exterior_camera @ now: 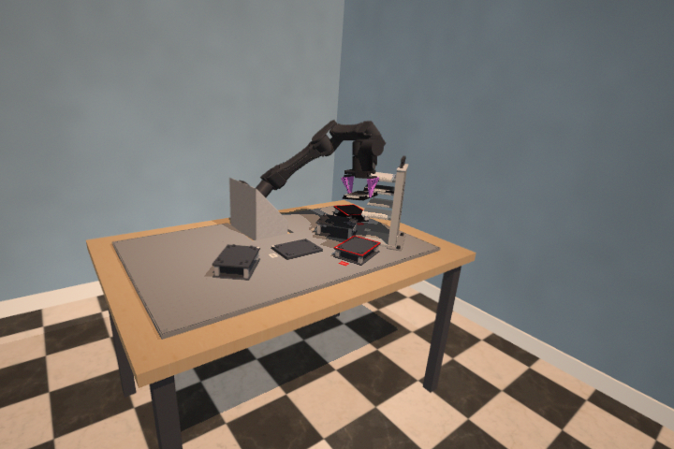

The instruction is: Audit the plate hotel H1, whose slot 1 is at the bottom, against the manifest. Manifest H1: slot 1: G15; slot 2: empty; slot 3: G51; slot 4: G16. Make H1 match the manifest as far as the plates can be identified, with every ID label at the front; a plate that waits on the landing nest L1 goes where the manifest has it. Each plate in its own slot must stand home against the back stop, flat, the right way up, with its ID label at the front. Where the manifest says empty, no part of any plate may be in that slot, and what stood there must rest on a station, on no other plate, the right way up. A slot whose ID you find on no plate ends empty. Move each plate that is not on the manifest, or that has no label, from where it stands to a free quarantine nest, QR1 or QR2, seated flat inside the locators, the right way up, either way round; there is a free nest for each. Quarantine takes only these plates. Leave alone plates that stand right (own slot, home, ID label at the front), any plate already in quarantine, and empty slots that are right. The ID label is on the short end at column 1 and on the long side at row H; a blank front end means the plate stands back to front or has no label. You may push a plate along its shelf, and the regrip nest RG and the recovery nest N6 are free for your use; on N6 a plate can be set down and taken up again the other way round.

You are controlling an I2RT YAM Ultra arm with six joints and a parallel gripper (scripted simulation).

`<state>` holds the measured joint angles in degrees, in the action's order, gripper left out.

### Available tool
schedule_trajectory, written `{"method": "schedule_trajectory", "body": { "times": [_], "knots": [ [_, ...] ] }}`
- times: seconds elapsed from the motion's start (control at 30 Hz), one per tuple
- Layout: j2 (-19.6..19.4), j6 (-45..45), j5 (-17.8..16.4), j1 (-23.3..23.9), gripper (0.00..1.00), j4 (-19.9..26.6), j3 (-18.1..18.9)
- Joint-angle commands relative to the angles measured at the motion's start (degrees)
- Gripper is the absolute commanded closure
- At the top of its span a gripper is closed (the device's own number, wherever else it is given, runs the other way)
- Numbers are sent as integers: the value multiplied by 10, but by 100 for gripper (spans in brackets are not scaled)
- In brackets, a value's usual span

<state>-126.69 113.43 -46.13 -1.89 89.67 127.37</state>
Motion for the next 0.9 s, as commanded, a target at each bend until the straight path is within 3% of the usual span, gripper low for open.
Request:
{"method": "schedule_trajectory", "body": {
  "times": [0.0, 0.13, 0.87],
  "knots": [
    [-26, 1, -8, 18, 14, 3, 41],
    [-50, -4, -10, 20, 14, 3, 75],
    [-52, -5, -9, 19, 14, 3, 78]
  ]
}}
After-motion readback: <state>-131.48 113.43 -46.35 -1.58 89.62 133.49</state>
